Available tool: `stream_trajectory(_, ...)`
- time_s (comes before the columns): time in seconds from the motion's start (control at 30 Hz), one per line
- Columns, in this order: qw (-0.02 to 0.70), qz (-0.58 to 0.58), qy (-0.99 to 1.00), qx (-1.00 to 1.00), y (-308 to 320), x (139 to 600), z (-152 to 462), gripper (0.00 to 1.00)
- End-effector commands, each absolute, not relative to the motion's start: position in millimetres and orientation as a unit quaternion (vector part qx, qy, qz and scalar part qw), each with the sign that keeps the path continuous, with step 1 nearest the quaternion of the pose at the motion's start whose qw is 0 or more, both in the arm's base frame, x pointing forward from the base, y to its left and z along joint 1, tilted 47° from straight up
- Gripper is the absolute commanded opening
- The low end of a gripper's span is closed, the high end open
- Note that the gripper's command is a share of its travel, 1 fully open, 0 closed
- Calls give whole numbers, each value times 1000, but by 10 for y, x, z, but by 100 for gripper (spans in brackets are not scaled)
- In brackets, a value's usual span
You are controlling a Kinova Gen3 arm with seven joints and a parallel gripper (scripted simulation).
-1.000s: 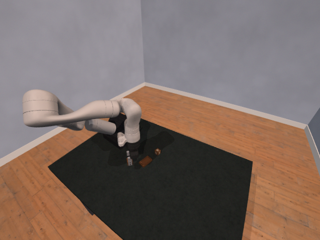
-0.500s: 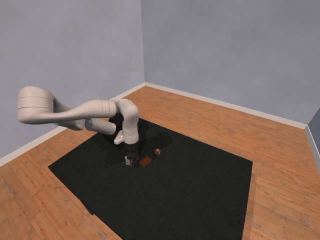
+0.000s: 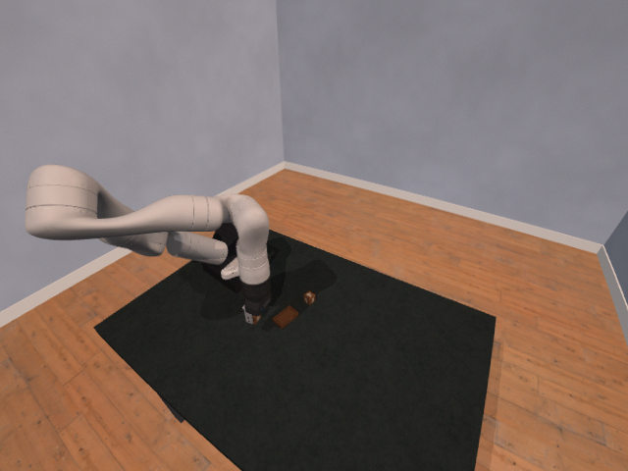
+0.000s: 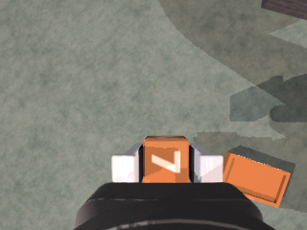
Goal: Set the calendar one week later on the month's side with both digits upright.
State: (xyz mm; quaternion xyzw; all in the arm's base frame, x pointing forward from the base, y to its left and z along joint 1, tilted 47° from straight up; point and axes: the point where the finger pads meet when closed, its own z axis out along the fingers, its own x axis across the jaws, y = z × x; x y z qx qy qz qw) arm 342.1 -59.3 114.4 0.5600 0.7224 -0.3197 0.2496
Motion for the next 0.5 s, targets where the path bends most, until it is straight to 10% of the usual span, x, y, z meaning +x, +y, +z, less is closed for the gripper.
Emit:
stream_trajectory(0.0, 257, -311, 713, 574, -577, 3433, 1161, 60)
stream_trajectory(0.47, 283, -283, 660, 636, -565, 3444, 1161, 60)
